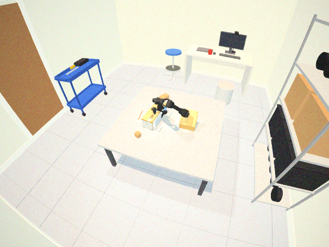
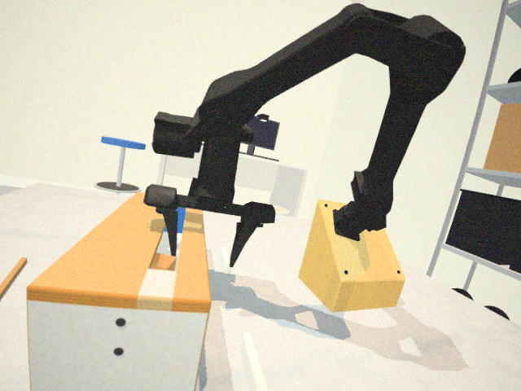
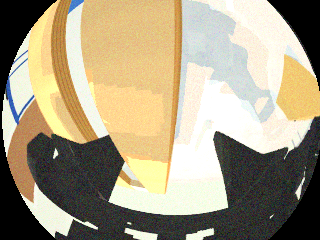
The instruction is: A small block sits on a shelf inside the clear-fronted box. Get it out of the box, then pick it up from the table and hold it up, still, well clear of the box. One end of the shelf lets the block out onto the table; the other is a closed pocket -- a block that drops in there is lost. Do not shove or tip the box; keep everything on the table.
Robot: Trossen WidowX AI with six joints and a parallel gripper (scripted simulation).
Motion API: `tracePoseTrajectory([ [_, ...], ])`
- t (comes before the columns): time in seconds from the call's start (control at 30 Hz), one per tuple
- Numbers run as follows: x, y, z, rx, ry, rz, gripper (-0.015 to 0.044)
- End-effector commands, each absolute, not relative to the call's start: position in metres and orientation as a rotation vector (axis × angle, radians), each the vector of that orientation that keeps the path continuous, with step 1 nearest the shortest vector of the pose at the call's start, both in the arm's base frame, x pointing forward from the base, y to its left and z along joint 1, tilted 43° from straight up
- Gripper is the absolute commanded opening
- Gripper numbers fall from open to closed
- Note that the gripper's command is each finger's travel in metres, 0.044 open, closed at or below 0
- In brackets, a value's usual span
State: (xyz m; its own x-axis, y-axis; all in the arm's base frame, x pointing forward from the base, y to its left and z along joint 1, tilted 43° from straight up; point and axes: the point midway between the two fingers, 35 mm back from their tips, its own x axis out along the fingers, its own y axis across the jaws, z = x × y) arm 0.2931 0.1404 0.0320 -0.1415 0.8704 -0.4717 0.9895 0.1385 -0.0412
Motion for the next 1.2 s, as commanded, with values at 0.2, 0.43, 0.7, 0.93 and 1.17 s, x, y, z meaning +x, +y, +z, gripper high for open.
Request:
tracePoseTrajectory([
  [0.2, 0.291, 0.149, 0.038, 1.795, 2.095, -0.497, 0.04],
  [0.43, 0.291, 0.154, 0.043, 1.795, 2.095, -0.496, 0.04],
  [0.7, 0.29, 0.16, 0.048, 1.795, 2.095, -0.496, 0.04],
  [0.93, 0.29, 0.165, 0.053, 1.795, 2.096, -0.496, 0.04],
  [1.17, 0.289, 0.171, 0.058, 1.796, 2.096, -0.496, 0.04],
])
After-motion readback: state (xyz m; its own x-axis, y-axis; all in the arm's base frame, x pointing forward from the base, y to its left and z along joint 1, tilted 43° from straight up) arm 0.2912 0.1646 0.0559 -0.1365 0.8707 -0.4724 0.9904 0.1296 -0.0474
